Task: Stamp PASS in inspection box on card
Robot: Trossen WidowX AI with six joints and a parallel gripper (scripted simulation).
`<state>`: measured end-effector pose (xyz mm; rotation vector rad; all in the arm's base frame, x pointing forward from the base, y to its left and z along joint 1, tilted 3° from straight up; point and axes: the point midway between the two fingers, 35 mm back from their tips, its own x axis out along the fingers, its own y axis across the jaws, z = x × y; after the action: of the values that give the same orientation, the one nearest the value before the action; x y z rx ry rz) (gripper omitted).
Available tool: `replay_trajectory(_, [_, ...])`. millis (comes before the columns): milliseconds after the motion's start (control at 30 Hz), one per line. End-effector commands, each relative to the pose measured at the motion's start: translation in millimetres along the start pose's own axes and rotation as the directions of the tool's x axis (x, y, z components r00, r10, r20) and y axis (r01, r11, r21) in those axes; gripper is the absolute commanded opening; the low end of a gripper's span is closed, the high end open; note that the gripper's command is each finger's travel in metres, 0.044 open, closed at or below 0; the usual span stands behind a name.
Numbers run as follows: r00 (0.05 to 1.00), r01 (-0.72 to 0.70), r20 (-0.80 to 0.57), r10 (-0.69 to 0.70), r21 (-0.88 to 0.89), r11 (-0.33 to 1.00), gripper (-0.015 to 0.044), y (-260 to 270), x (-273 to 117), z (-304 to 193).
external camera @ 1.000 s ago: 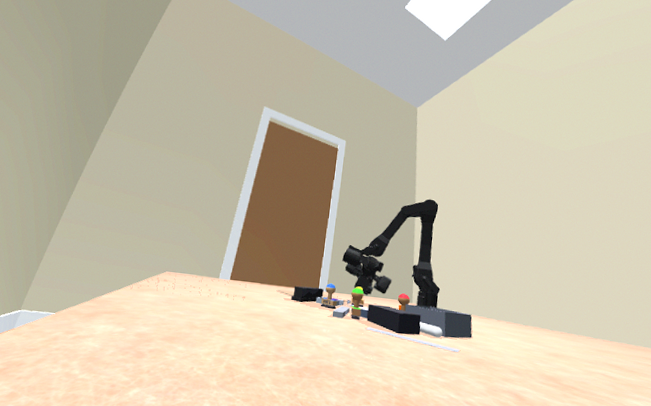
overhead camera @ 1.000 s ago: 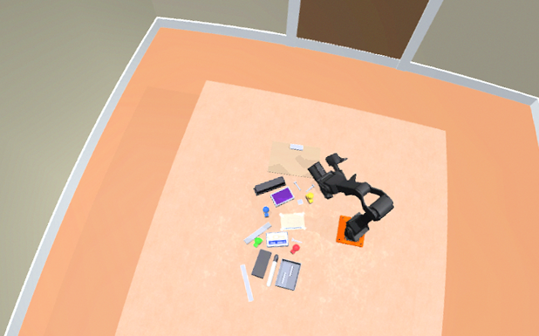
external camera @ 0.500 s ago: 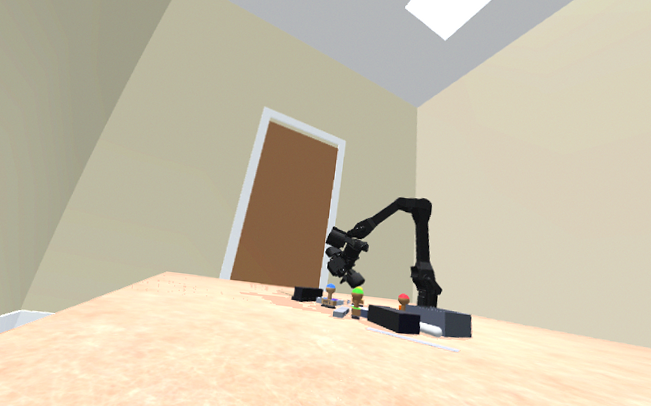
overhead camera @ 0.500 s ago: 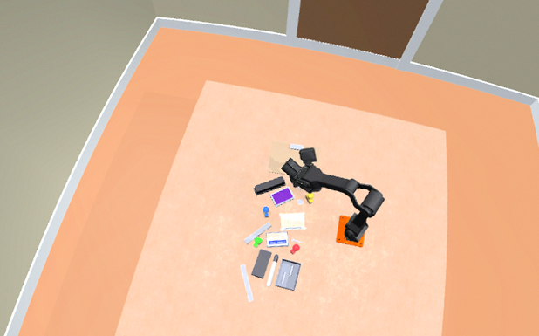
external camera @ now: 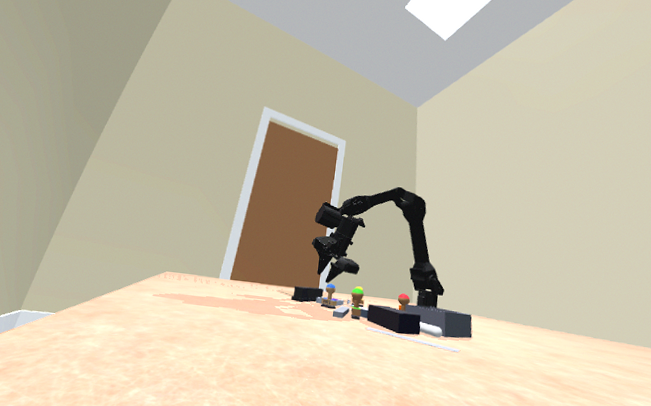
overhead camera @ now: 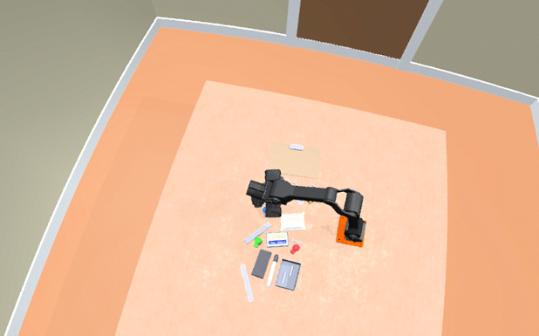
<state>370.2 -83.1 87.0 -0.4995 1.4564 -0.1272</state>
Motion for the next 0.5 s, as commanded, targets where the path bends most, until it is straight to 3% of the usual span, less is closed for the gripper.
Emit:
replay_trajectory(0, [0.989,-0.146,0.036,0.143,0.073,0.987,0.0222,45,-28,33])
replay_trajectory(233, [0.907,-0.407,-0.004,0.421,0.242,0.881,0.0222,145,-94,65])
replay_trajectory(467, [0.896,-0.426,-0.014,0.444,0.260,0.867,0.0222,156,-102,65])
